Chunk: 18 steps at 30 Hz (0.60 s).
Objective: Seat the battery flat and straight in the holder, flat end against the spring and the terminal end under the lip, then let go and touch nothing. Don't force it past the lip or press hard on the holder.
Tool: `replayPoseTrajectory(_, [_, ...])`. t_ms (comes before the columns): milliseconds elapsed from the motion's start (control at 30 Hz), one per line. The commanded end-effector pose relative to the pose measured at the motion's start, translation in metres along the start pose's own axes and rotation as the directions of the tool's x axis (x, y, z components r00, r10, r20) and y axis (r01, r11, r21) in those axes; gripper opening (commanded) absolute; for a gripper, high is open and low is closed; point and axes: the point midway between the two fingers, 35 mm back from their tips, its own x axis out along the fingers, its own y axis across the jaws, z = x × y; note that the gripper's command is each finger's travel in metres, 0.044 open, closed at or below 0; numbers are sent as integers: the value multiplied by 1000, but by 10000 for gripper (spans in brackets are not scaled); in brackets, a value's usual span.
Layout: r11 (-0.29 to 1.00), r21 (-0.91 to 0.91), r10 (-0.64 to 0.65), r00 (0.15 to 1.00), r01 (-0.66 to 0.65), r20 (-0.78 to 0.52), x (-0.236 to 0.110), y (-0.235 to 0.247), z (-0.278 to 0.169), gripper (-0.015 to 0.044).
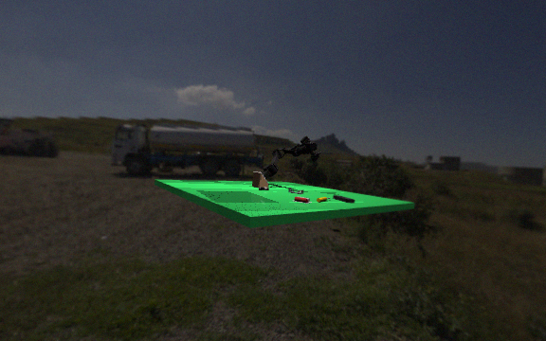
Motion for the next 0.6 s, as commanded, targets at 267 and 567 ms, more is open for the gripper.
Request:
replayPoseTrajectory(267, [895,-387,-19,849,-221,-528,27,-41,-143,226])
replayPoseTrajectory(567, [708,-295,81,489,-641,-869,-13,-73,-264,226])
